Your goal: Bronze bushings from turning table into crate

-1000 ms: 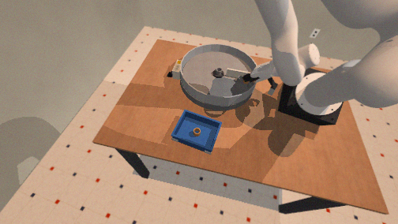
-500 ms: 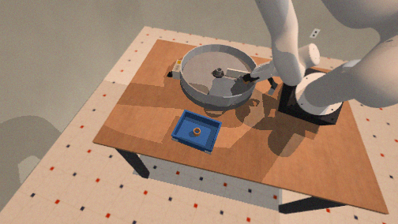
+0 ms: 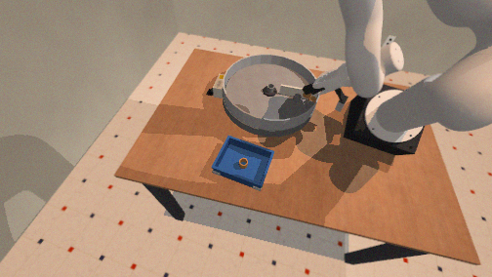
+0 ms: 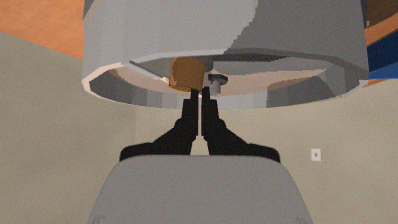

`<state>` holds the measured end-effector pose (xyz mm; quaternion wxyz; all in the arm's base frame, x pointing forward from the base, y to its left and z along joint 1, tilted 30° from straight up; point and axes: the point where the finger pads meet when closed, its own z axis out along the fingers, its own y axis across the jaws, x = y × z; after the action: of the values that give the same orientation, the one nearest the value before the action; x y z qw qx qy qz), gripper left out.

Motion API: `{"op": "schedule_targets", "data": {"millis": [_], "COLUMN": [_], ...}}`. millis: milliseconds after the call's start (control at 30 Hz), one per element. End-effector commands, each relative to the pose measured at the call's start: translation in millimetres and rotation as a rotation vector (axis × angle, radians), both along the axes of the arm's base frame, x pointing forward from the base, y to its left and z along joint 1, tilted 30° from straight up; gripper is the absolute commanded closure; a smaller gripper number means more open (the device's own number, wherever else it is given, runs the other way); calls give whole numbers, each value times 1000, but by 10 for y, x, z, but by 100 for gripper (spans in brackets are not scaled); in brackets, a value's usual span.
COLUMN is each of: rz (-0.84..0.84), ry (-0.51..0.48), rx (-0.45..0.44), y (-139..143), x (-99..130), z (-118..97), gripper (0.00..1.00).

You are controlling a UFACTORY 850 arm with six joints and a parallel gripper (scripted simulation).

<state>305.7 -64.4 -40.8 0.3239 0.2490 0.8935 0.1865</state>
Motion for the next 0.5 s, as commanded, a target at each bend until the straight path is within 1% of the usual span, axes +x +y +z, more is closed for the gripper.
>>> {"op": "schedule_targets", "data": {"millis": [0,200,467], "rz": [1,1,1], "ry": [-2,-2,-2], "rx": [2,2,2], "y": [-106,-198,-218], "x": [-8,-23,-26], "z": [186,347,382], "gripper": [100,100,100]}}
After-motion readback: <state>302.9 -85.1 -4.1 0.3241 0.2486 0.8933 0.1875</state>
